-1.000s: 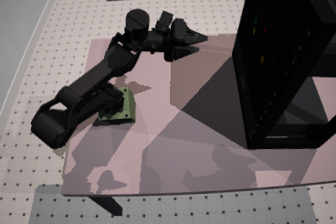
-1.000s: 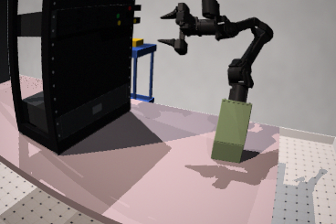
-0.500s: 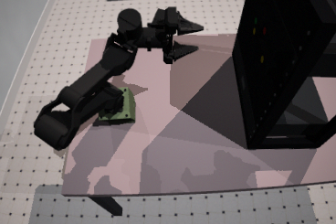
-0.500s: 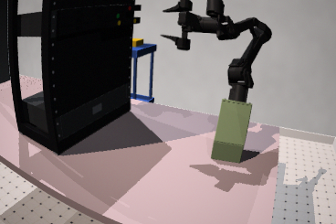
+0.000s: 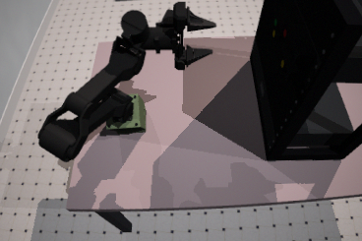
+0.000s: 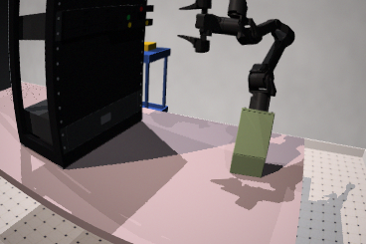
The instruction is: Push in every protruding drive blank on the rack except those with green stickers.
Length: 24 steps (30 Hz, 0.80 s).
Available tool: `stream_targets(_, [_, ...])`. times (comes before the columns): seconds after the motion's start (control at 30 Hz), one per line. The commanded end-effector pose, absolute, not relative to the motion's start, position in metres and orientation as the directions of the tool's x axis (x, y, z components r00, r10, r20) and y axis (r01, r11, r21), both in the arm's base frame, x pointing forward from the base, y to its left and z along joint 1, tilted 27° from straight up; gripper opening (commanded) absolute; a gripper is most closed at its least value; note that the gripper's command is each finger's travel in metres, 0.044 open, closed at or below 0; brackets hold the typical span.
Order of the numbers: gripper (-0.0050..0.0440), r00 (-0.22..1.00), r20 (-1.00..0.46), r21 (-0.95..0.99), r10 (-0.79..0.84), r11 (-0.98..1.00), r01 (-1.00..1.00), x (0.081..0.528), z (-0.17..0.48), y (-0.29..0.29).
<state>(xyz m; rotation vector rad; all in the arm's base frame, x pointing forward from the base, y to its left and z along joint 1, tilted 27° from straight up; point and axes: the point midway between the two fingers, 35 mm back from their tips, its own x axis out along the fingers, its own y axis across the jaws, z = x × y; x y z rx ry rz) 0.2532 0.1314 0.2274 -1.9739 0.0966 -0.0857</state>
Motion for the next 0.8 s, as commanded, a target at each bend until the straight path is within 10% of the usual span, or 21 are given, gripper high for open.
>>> stream_targets(0.0, [0.0440,0.993,0.031,-0.913,-0.111,-0.407,-0.016,0.2525,0.2320,0.1328])
stream_targets(0.77, [0.0440,0.993,0.042,-0.895,-0.113,-0.446,-0.013,0.2505,0.2346,0.1336])
